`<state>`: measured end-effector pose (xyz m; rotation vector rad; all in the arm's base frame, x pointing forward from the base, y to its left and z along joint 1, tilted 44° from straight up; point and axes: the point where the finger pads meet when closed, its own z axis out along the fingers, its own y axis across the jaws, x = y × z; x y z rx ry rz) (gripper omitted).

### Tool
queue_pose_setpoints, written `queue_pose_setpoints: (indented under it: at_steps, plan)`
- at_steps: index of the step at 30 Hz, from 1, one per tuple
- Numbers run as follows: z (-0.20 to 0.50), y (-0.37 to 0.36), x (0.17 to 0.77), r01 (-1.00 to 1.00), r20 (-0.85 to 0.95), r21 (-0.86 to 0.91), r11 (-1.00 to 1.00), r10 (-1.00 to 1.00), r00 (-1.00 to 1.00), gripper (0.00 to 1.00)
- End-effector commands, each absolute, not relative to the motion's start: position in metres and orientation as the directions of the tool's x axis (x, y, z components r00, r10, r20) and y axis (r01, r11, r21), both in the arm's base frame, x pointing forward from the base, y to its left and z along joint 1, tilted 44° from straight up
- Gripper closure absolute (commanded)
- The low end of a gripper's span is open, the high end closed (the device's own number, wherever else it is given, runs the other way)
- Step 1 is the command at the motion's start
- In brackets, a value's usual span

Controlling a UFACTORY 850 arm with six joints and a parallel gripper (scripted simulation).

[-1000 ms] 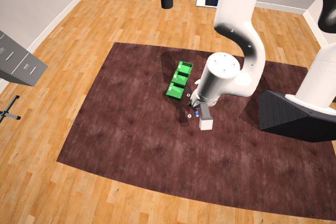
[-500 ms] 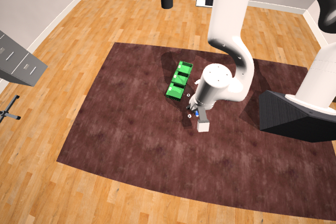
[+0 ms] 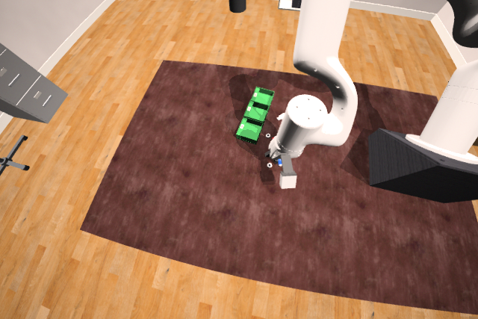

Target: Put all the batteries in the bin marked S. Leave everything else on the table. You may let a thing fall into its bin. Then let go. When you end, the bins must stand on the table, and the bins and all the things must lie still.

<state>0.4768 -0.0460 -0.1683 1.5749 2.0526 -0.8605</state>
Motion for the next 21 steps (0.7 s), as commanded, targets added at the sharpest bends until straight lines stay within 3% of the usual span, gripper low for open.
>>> queue_pose_setpoints:
  at_steps: [1, 10, 11, 21]
  plan:
    - [-0.1688, -0.0462, 0.4776, 0.960, -0.653, -0.220, 0.171, 0.706, -0.276, 0.72]
    - [-0.1688, -0.0462, 0.4775, 0.960, -0.653, -0.220, 0.171, 0.706, -0.276, 0.72]
    - [-0.1688, -0.0462, 0.4775, 0.960, -0.653, -0.220, 0.171, 0.706, -0.276, 1.00]
    - [-0.1687, -0.0462, 0.4776, 0.960, -0.653, -0.220, 0.171, 0.706, -0.276, 1.00]
